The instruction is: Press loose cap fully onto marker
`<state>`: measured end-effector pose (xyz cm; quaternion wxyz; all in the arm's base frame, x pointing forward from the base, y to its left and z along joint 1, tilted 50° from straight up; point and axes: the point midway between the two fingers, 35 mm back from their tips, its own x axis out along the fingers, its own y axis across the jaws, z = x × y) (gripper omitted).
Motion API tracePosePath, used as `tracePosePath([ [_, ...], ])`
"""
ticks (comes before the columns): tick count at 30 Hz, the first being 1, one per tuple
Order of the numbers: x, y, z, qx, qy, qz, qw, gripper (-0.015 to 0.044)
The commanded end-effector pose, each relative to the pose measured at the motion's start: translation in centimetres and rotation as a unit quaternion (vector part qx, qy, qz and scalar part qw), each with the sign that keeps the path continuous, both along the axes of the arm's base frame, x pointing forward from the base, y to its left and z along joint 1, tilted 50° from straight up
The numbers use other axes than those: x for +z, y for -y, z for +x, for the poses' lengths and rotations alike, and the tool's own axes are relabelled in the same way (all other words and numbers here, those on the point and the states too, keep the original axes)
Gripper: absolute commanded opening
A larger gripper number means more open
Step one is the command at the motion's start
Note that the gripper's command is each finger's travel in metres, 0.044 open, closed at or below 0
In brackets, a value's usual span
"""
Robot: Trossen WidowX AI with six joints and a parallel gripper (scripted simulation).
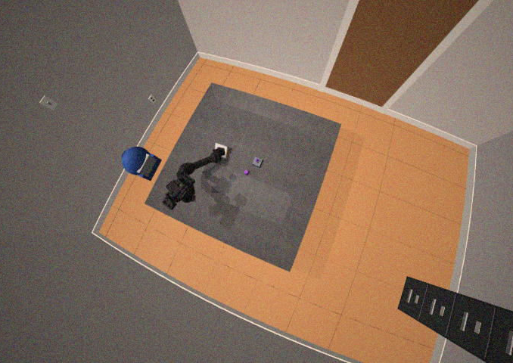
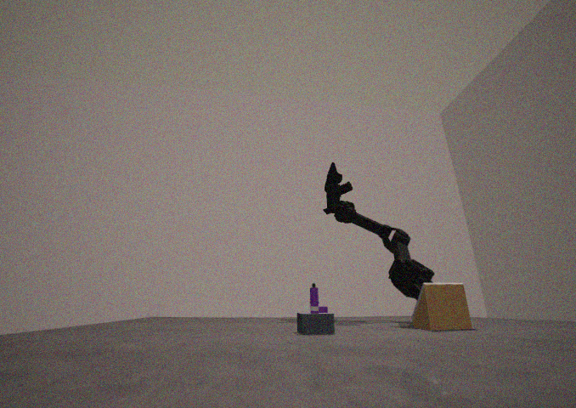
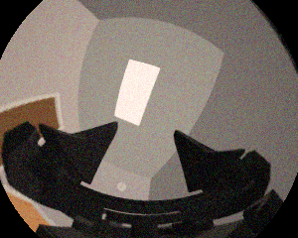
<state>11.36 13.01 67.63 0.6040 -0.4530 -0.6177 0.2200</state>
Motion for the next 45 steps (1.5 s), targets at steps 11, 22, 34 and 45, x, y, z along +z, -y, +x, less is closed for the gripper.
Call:
tracePosePath([
  [11, -4.1, 0.7, 12.7, -0.051, -0.241, 0.085, 0.965, 0.0244],
  [22, -13.9, 2.0, 23.9, -0.140, -0.470, 0.147, 0.859, 0.0244],
  [34, -32.4, 3.6, 30.5, -0.303, -0.706, 0.144, 0.623, 0.0244],
  [45, -48.7, 7.7, 26.7, -0.518, -0.778, 0.029, 0.354, 0.0244],
])
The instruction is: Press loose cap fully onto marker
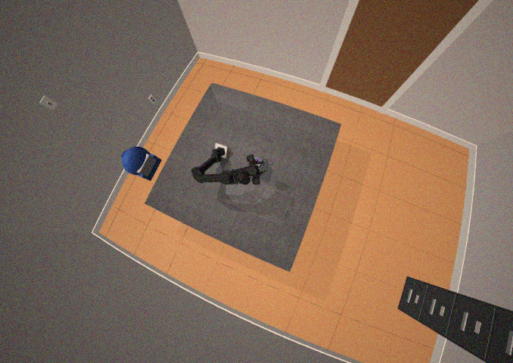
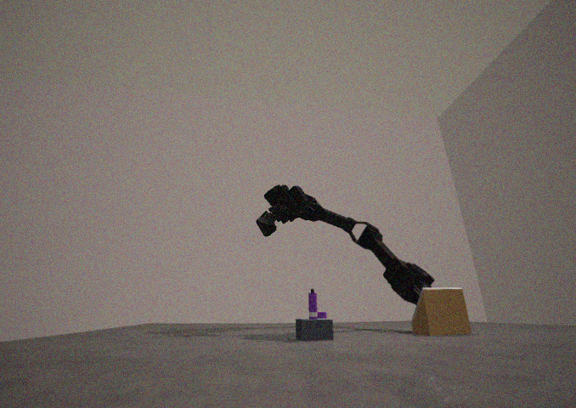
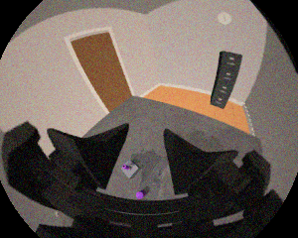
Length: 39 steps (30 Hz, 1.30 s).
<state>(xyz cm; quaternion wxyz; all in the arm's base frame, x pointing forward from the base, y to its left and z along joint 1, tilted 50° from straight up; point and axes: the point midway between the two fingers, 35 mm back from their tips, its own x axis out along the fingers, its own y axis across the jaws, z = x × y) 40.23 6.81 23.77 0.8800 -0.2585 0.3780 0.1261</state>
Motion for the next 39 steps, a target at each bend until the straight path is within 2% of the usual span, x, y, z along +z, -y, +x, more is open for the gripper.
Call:
tracePosePath([
  [1, -6.0, 2.0, -2.9, -0.036, -0.129, -0.090, 0.987, 0.0244],
  [6, -10.1, 5.0, -7.4, -0.055, -0.264, -0.218, 0.938, 0.0244],
  [11, -11.0, 9.0, -12.7, -0.037, -0.404, -0.387, 0.828, 0.0244],
  [13, -10.7, 9.8, -13.8, -0.025, -0.433, -0.428, 0.793, 0.0244],
  [24, -11.2, 9.3, -14.4, -0.023, -0.436, -0.433, 0.788, 0.0244],
  [29, -13.2, 12.0, -14.8, -0.023, -0.436, -0.433, 0.788, 0.0244],
  [39, -14.3, 13.3, -15.0, -0.024, -0.436, -0.434, 0.788, 0.0244],
])
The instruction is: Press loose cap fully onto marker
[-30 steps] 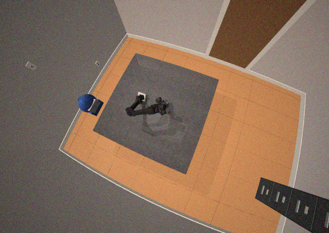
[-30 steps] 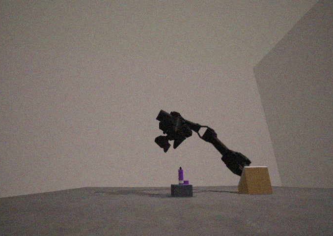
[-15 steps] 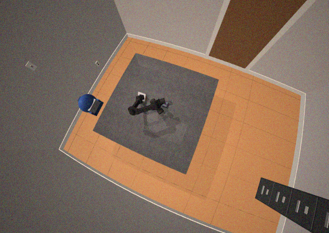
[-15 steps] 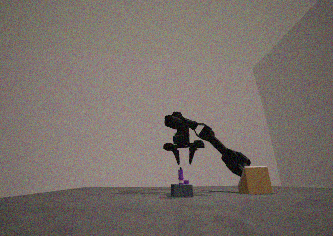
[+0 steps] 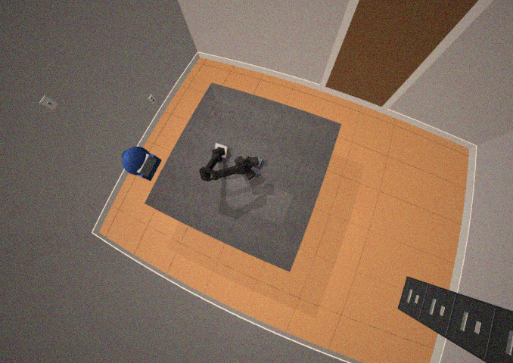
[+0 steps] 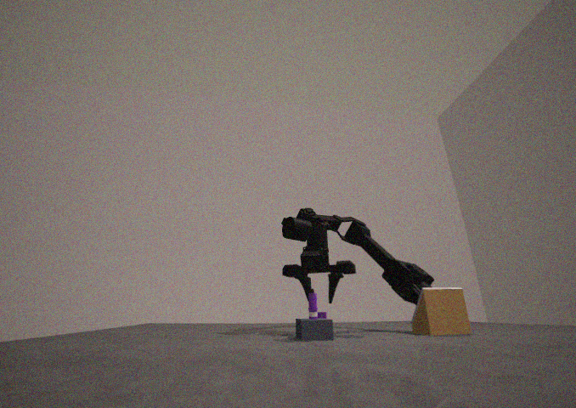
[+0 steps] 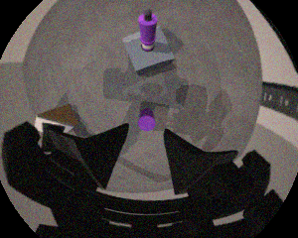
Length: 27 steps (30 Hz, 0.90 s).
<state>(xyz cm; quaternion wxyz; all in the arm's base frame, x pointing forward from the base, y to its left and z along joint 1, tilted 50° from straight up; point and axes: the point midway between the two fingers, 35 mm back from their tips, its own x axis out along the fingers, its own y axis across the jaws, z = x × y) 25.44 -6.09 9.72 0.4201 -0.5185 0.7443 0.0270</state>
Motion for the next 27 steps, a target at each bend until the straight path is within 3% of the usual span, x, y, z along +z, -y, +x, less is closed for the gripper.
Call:
tracePosePath([
  [1, -0.3, 0.4, -0.2, 0.003, 0.000, -0.001, 1.000, 0.0244],
  [27, -3.0, 3.6, -0.5, 0.004, 0.001, -0.001, 1.000, 0.0244],
])
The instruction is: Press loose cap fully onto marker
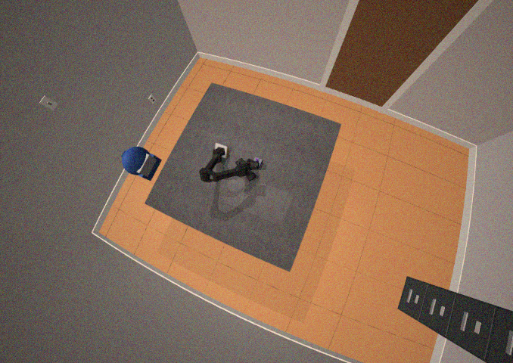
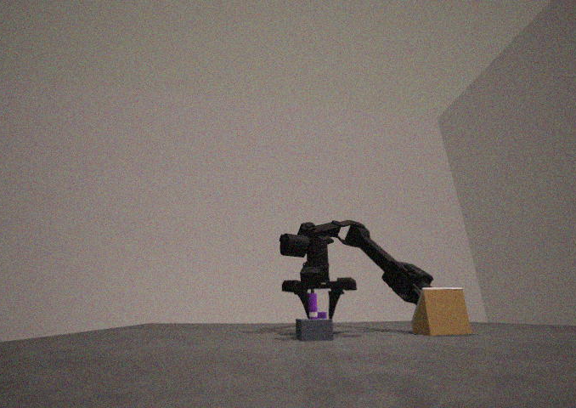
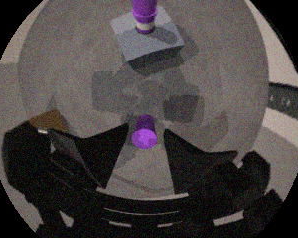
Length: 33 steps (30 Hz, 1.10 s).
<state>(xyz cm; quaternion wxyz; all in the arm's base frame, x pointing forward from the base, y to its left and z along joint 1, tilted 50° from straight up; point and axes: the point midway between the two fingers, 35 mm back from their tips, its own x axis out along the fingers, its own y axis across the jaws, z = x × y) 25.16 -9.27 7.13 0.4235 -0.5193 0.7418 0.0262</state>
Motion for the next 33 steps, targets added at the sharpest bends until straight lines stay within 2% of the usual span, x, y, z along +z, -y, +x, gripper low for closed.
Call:
tracePosePath([
  [1, -0.5, 0.5, -0.3, 0.002, -0.003, -0.002, 1.000, 0.0244],
  [8, -1.0, 1.2, -0.4, 0.002, -0.003, -0.003, 1.000, 0.0244],
  [12, -1.0, 1.2, -0.5, 0.002, -0.003, -0.003, 1.000, 0.0139],
  [21, -0.9, 1.2, -0.4, 0.002, -0.003, -0.003, 1.000, 0.0079],
  [24, -0.7, 1.0, -0.3, 0.002, -0.003, -0.003, 1.000, 0.0000],
  [33, 0.6, -0.8, 0.1, 0.002, -0.003, -0.001, 1.000, 0.0000],
])
